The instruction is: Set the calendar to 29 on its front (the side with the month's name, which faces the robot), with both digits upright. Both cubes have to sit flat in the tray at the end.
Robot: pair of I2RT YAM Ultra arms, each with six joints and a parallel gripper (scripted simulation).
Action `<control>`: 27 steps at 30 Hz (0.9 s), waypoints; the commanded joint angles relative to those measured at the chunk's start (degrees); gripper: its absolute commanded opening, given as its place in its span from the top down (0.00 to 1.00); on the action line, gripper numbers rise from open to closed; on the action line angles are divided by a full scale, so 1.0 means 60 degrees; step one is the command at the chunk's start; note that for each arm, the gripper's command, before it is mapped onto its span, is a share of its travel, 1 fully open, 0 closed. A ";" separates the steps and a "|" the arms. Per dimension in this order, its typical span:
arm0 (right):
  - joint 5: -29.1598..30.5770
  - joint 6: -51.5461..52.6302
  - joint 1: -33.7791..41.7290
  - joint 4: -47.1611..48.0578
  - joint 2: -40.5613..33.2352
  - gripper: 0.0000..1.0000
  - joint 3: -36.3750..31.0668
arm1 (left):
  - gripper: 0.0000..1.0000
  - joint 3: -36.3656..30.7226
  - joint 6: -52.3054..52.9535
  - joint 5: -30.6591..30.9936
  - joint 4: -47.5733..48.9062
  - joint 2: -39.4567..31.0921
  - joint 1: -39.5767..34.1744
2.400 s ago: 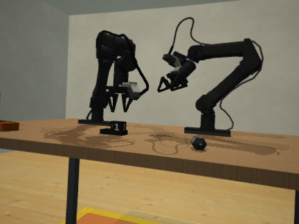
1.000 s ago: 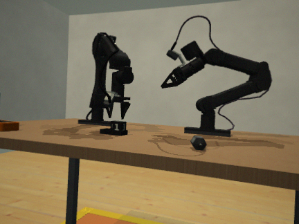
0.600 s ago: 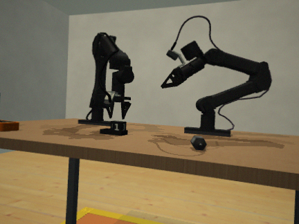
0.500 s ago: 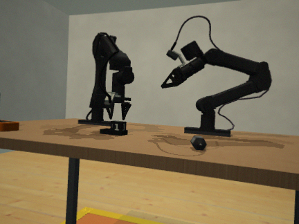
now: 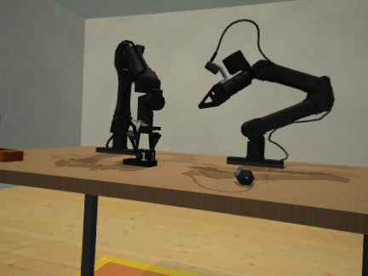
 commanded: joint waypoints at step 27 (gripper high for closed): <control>0.0074 0.0003 0.0060 0.0653 -0.0117 0.77 -0.0356 | 0.00 -0.0078 0.0064 0.0134 0.0191 -0.0166 0.0085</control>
